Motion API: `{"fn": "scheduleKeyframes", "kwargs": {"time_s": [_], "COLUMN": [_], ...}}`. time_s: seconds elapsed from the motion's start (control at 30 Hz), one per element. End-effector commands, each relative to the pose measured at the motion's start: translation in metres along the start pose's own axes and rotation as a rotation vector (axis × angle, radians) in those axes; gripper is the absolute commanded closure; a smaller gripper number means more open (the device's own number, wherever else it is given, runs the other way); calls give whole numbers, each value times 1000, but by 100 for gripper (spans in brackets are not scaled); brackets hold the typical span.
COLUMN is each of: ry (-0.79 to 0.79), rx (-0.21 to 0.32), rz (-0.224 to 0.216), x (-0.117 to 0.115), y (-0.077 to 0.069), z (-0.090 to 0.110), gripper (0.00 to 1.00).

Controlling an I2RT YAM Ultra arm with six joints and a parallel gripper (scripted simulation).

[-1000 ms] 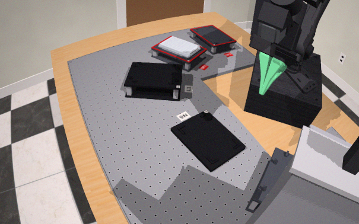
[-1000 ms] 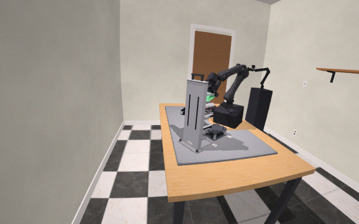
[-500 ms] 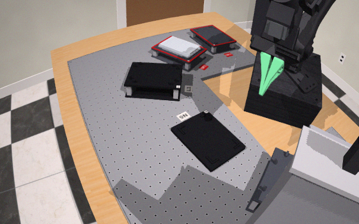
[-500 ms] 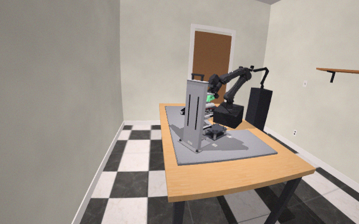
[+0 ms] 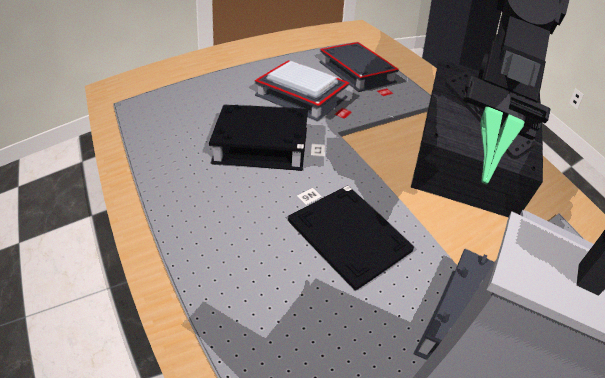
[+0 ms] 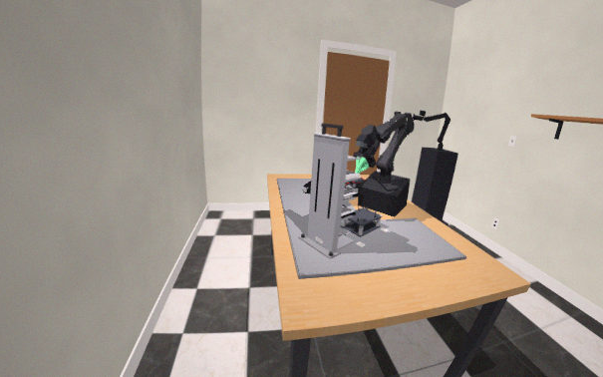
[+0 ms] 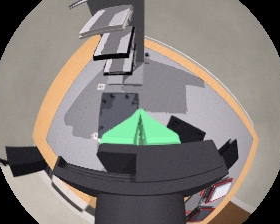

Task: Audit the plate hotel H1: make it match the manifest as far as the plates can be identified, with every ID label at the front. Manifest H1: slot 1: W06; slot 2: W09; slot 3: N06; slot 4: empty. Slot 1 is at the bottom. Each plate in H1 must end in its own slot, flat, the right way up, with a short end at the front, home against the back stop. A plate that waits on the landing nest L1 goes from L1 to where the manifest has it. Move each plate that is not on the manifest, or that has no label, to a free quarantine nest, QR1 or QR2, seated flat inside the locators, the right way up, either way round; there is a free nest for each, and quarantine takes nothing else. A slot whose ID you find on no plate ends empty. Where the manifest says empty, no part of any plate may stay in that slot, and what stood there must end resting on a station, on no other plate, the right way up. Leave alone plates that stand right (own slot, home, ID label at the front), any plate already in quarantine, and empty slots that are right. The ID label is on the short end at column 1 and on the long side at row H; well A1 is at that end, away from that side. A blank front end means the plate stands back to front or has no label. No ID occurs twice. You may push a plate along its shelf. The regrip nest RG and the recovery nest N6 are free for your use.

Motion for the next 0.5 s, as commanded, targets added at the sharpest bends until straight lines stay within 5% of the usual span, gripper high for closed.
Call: {"fn": "scheduleKeyframes", "kwargs": {"time_s": [0.0,0.2,0.47], "ry": [30,32,35], "rx": [-62,-16,-26], "rz": [46,52,49], "x": [1,20,47], "y": [-9,-1,-1], "z": [-16,-7,-5], "gripper": [100,100,100]}}
Point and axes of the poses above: the point where the finger pads meet when closed, its own y axis out along the fingers, its own x axis across the jaws, z = x × y, the point moved 5 cm from there along -y, back along the fingers, and after that the axes turned 6 degrees about y, right-handed, at the moved point
